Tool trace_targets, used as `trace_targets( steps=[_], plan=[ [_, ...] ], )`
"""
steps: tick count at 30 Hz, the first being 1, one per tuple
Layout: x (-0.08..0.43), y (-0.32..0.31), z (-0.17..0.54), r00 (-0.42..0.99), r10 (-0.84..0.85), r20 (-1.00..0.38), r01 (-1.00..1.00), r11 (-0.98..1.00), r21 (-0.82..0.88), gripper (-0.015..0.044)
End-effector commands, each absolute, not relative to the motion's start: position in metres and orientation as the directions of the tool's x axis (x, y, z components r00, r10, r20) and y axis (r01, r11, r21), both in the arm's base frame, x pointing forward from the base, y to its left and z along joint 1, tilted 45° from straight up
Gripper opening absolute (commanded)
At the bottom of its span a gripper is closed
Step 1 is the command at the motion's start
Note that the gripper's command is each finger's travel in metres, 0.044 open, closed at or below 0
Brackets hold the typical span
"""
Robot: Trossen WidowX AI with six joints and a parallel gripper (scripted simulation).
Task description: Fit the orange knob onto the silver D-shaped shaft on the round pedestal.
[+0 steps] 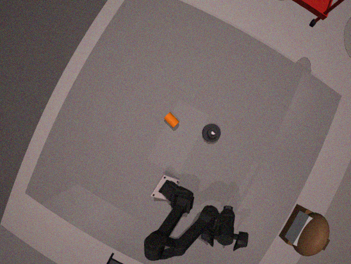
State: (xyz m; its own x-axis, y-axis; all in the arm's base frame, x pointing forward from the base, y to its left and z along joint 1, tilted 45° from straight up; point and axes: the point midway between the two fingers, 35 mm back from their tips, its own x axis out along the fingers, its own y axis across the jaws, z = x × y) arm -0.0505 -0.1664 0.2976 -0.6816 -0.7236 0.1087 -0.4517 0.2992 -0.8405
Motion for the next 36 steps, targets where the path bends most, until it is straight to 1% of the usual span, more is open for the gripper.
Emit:
trace_targets(
  steps=[1, 7, 13, 19, 26, 30, 32, 36],
  plan=[
    [-0.01, -0.174, 0.297, -0.494, -0.863, 0.106, -0.508, 0.187, -0.841, 0.044],
    [0.042, -0.169, 0.297, -0.219, -0.97, 0.106, -0.543, 0.03, -0.839, 0.044],
    [0.09, -0.149, 0.296, 0.077, -0.991, 0.106, -0.53, -0.131, -0.838, 0.044],
    [0.131, -0.116, 0.296, 0.365, -0.925, 0.106, -0.471, -0.282, -0.836, 0.044],
    [0.163, -0.064, 0.296, 0.659, -0.745, 0.106, -0.349, -0.427, -0.834, 0.044],
    [0.172, -0.032, 0.295, 0.788, -0.606, 0.105, -0.263, -0.487, -0.833, 0.044],
    [0.173, -0.026, 0.295, 0.808, -0.58, 0.105, -0.247, -0.495, -0.833, 0.044],
    [0.173, -0.026, 0.295, 0.808, -0.58, 0.105, -0.247, -0.495, -0.833, 0.044]
  ],
)
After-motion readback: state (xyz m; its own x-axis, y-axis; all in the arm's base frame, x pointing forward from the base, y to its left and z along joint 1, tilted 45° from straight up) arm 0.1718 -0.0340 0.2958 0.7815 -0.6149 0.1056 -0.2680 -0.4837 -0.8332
